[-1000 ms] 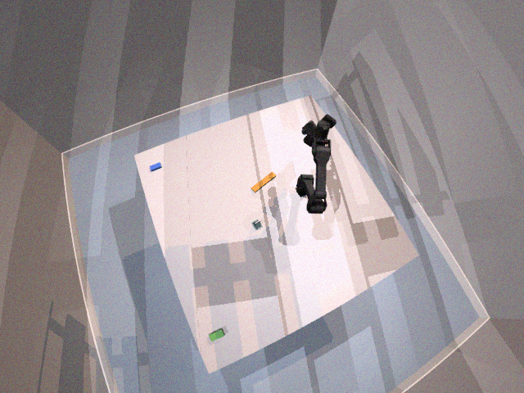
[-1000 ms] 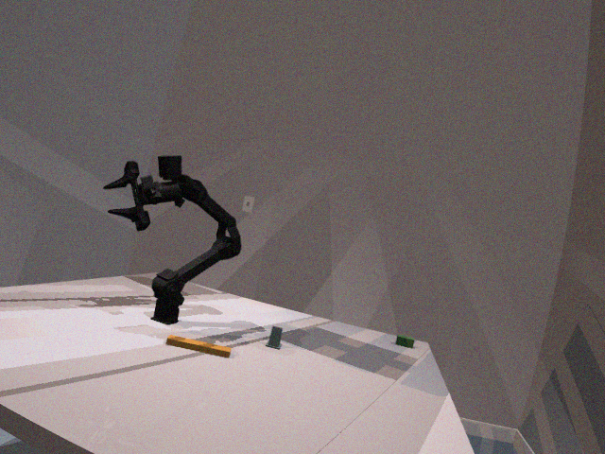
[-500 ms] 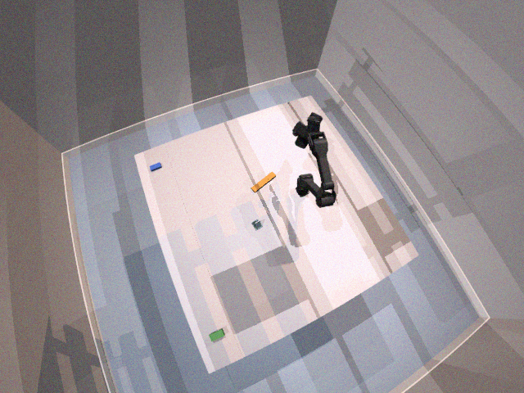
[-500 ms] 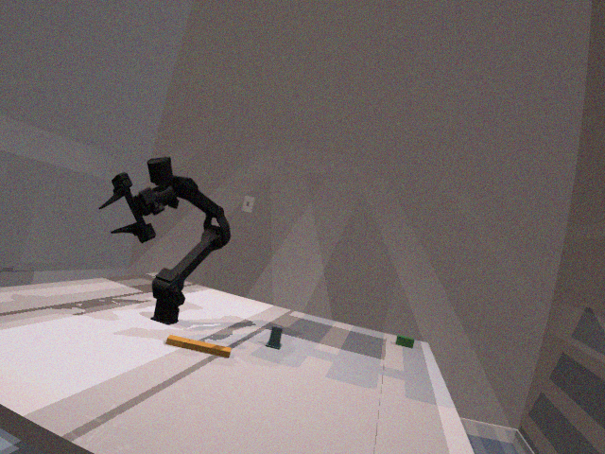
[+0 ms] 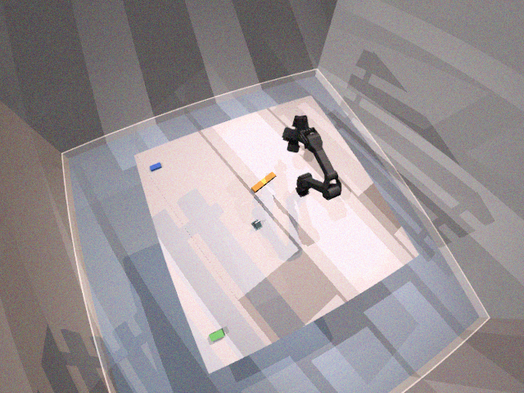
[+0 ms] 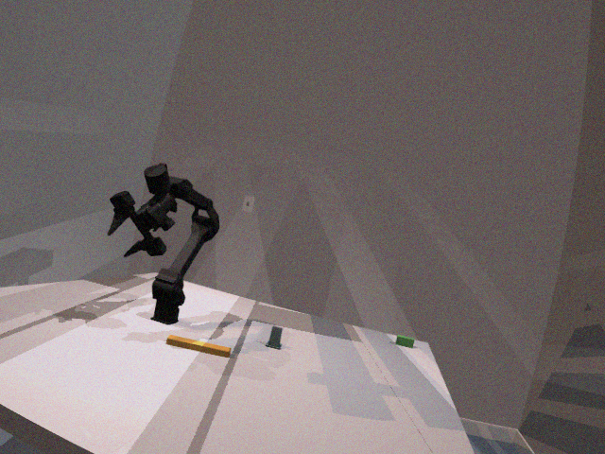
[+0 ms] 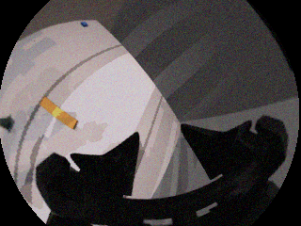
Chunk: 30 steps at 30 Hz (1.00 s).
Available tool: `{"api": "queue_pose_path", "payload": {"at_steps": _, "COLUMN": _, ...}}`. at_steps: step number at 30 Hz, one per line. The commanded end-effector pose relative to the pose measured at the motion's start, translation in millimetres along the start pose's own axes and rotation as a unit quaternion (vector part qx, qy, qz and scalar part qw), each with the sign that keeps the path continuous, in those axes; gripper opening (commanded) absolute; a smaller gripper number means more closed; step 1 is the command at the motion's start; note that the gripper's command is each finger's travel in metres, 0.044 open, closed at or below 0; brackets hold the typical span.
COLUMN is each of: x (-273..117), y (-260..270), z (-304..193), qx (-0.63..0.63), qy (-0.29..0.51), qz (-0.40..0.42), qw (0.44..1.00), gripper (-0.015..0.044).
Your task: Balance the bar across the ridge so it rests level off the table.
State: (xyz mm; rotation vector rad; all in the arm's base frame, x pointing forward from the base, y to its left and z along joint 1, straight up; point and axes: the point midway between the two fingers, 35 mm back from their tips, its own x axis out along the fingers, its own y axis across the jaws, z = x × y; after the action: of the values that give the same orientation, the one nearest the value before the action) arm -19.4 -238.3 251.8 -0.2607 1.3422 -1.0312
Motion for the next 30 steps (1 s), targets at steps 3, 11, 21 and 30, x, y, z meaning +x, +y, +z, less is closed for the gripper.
{"api": "queue_pose_path", "payload": {"at_steps": 3, "x": 13, "y": 23, "z": 16, "qx": -0.035, "qy": -0.015, "qz": 0.057, "qw": 0.998, "gripper": 0.0315}}
{"api": "queue_pose_path", "payload": {"at_steps": 11, "x": 23, "y": 52, "z": 37, "qx": -0.08, "qy": -0.03, "qz": 0.123, "qw": 0.989, "gripper": 0.0315}}
{"api": "queue_pose_path", "payload": {"at_steps": 21, "x": 28, "y": 91, "z": 59, "qx": -0.14, "qy": -0.042, "qz": 0.2, "qw": 0.969, "gripper": 0.0315}}
{"api": "queue_pose_path", "payload": {"at_steps": 30, "x": 28, "y": 129, "z": 74, "qx": -0.197, "qy": -0.045, "qz": 0.264, "qw": 0.943, "gripper": 0.0315}}
